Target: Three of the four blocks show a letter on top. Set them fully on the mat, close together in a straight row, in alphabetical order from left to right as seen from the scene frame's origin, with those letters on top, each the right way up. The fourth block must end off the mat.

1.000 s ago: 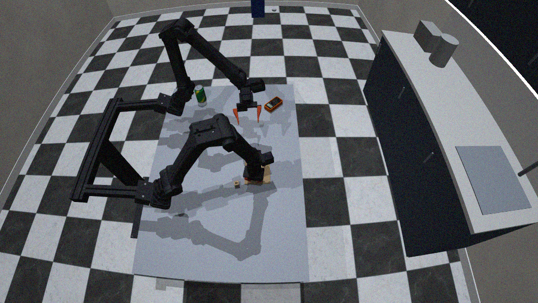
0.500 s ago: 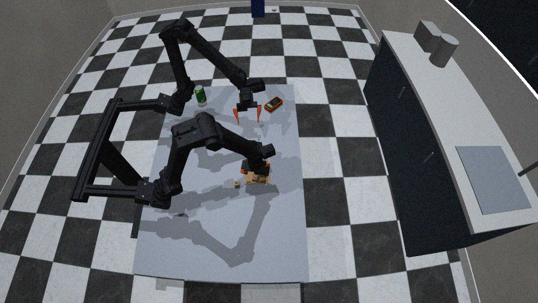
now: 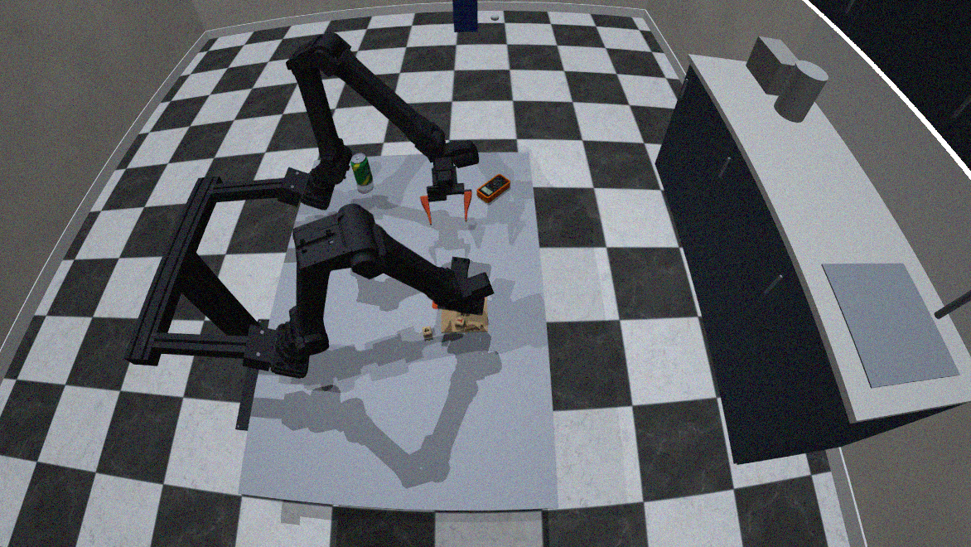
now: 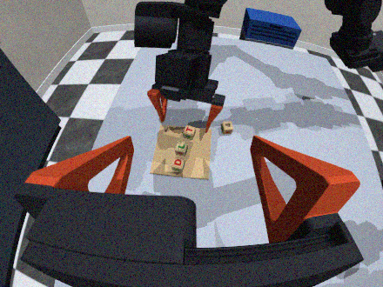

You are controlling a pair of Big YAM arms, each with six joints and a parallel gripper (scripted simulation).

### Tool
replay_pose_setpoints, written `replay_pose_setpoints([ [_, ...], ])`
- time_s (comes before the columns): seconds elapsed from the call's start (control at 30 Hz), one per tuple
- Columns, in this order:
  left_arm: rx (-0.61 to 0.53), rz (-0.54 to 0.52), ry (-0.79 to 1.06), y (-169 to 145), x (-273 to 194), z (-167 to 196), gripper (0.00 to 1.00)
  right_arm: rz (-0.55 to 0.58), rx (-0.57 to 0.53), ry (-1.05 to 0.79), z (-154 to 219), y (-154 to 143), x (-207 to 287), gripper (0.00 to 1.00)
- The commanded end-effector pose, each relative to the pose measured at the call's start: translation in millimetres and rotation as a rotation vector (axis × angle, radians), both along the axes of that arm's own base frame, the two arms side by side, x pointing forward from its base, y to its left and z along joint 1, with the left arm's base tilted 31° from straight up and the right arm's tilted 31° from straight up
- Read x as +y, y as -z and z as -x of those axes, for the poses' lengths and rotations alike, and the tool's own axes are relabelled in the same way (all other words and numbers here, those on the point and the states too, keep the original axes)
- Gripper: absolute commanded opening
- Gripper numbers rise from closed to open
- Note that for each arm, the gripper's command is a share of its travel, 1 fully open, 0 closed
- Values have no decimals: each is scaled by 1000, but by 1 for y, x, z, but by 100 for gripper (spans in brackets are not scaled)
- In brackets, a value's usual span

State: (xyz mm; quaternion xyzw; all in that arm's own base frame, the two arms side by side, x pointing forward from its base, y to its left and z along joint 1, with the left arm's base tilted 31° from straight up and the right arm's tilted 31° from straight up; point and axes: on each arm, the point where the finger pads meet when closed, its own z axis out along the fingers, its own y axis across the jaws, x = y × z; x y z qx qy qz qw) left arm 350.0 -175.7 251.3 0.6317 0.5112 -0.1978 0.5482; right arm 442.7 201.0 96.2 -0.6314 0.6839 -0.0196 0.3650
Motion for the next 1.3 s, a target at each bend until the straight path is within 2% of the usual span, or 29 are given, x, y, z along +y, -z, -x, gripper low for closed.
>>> replay_pose_setpoints([
  [0.0,-30,-1,6,-17,-1,-12,100,-60,-54,-26,-8,-11,2,100],
  [0.2,-30,-1,6,-17,-1,-12,100,-122,-44,-74,-4,-6,11,100],
  [0.27,-30,-1,6,-17,-1,-12,100,-138,-65,-87,-5,-17,14,100],
  [0.6,-30,45,-76,-14,28,1,100,-135,-63,-90,-5,-18,17,100],
  [0.7,-64,41,-64,-23,26,-2,100,-135,-63,-90,-5,-18,17,100],
  [1.27,-64,40,-62,-23,25,-2,100,-135,-63,-90,-5,-18,17,100],
])
